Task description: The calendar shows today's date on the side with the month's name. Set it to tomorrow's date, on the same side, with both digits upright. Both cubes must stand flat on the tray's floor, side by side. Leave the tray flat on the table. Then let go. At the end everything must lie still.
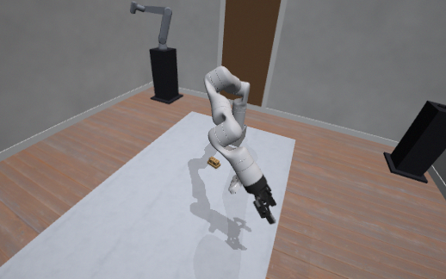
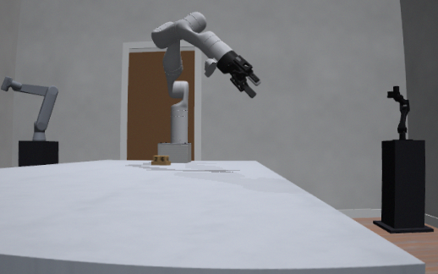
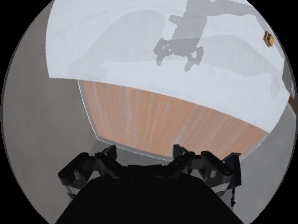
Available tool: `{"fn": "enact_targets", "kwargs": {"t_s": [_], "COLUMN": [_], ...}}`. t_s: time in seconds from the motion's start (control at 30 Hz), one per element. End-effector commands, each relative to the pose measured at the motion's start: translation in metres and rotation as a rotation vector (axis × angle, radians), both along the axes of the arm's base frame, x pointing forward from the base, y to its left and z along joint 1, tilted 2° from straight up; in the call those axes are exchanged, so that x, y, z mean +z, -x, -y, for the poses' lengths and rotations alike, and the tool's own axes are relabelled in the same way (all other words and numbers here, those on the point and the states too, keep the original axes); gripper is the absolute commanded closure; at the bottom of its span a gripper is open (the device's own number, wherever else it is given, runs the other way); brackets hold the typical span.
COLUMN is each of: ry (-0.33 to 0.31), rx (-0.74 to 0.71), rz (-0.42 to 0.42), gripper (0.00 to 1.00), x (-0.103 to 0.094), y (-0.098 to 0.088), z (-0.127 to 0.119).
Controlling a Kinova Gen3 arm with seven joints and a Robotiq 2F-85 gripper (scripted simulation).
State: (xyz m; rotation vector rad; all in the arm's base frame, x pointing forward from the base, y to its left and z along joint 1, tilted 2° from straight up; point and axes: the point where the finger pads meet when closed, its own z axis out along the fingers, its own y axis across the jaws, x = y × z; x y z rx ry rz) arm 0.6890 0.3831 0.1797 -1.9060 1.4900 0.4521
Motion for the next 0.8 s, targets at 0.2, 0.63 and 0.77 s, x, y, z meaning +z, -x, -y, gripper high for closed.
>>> {"fn": "enact_targets", "kwargs": {"t_s": [0.2, 0.63, 0.77], "ry": [-0.001, 0.0, 0.009], "rx": [0.0, 0.0, 0.006], "rz": [0.003, 0.003, 0.009], "gripper": [0.0, 0.0, 0.0], "x": [0.002, 0.0019, 0.0006], "y": [-0.0004, -0.0003, 0.0011], "z": [-0.0002, 0.0001, 0.0037]}}
